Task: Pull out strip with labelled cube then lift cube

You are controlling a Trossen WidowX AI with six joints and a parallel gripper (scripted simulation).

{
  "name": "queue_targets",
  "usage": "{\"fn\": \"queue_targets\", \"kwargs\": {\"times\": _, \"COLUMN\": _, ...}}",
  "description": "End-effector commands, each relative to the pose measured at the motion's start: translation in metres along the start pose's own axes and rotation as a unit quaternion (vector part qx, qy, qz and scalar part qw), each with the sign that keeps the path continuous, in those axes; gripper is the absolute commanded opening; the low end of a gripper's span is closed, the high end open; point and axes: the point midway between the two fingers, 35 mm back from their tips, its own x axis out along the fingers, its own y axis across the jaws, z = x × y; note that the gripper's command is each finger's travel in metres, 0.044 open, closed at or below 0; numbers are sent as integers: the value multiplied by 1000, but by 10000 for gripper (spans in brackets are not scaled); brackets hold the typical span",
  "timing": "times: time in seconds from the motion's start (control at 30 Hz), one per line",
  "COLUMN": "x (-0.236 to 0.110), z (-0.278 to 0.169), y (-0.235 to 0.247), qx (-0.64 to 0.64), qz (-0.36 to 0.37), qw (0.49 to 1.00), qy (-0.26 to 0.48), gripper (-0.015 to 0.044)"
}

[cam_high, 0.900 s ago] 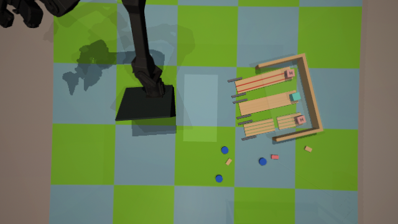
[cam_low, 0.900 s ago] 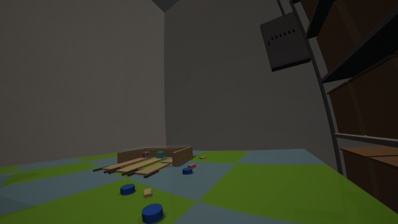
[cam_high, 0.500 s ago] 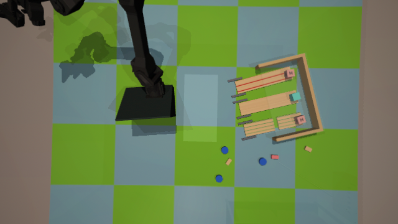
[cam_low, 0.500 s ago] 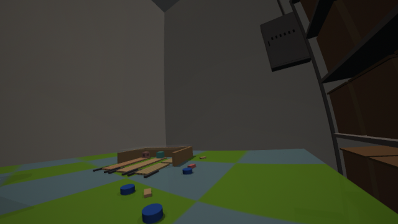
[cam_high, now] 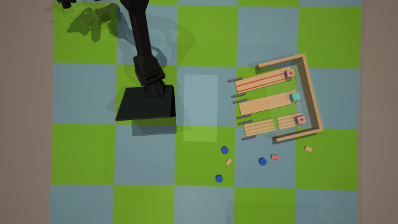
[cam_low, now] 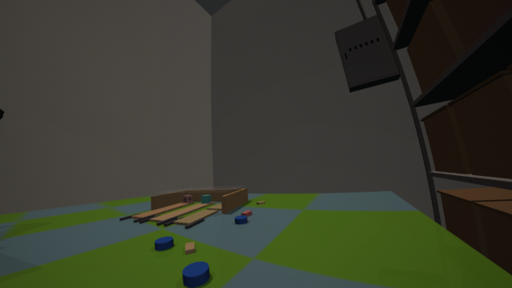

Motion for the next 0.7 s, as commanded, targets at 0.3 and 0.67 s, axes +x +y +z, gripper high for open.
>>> {"fn": "queue_targets", "kwargs": {"times": 0.3, "x": -156, "z": -87, "y": -12, "qx": 116, "qz": 18, "qw": 951, "qy": 285, "gripper": 400}}
{"fn": "queue_targets", "kwargs": {"times": 0.67, "x": -319, "z": -96, "y": -33, "qx": 196, "qz": -35, "qw": 831, "qy": 519, "gripper": 400}}
